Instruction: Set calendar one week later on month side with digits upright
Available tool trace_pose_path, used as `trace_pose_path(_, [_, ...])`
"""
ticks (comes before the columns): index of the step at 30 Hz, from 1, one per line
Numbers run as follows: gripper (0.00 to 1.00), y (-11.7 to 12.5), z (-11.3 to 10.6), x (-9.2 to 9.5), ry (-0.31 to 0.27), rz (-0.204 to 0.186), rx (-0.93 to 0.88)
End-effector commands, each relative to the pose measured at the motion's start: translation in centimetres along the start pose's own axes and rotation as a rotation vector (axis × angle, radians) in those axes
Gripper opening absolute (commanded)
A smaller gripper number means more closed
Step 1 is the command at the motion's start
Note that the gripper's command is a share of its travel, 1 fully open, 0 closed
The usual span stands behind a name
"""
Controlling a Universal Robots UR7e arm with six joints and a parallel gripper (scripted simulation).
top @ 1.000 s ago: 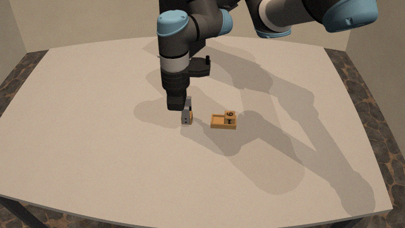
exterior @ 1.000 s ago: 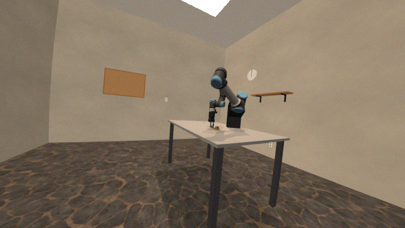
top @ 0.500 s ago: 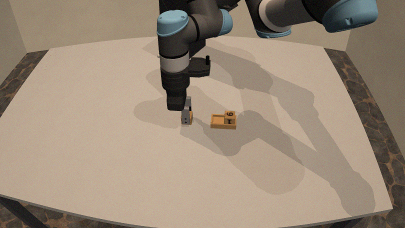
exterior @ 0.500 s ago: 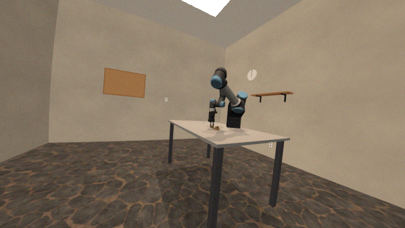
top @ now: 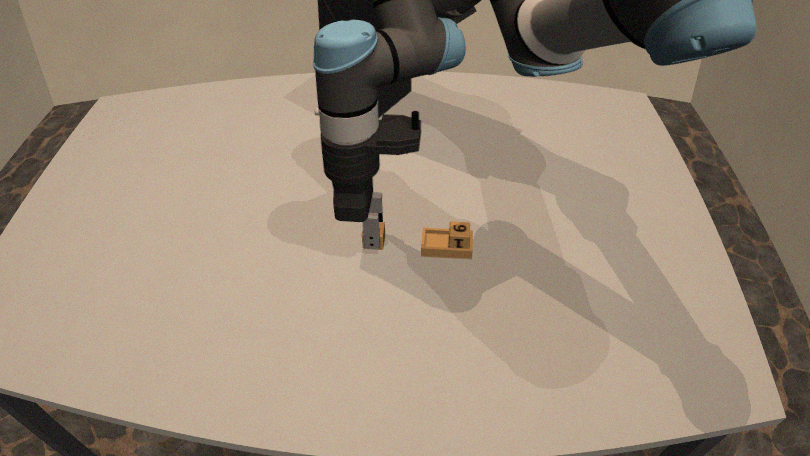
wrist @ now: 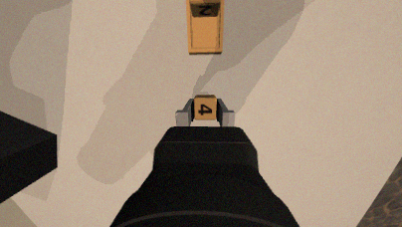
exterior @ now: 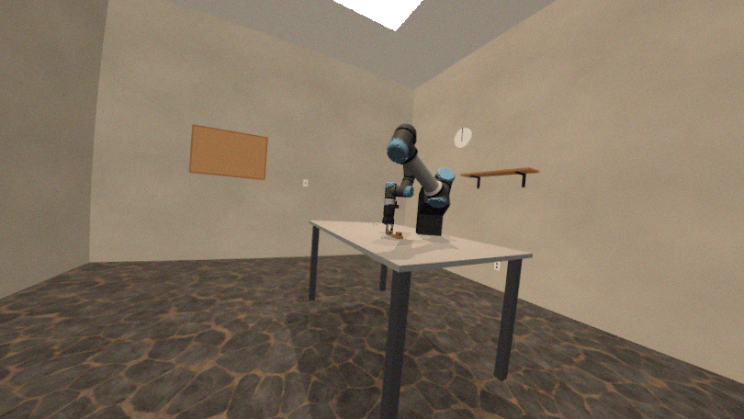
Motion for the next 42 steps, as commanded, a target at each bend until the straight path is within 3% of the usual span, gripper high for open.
trace_pose_path(1, [0.57,0.12,-0.10,0.00,-0.001,-0.001,0.001])
trace_pose_path(21, [0.57,0.12,-0.10,0.00,-0.001,-0.001,0.001])
trace_pose_path(22, [0.63,0.12,-0.10,0.00,-0.001,-0.001,0.001])
trace_pose_path(26, [0.63,0.12,-0.10,0.00,-0.001,-0.001,0.001])
trace_pose_path(30, [0.75,0.12,-0.10,0.00,-0.001,-0.001,0.001])
trace_pose_path(32, [0.75,0.12,-0.10,0.00,-0.001,-0.001,0.001])
trace_pose_path(33, [0.81,0.12,-0.10,0.00,-0.001,-0.001,0.001])
trace_pose_path(35, [0.81,0.12,-0.10,0.00,-0.001,-0.001,0.001])
trace_pose_path(36, [0.87,0.12,-0.10,0.00,-0.001,-0.001,0.001])
trace_pose_path(42, [0.87,0.12,-0.10,0.00,-0.001,-0.001,0.001])
Point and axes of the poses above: the point where the finger pads meet when closed, its own x axis back along the fingers, its own y axis across the jaws, z = x × y, the point moved 3 cm from there along x, back along the fingers, and after that the axes turned 6 degrees about -x, right-handed, at the moved point
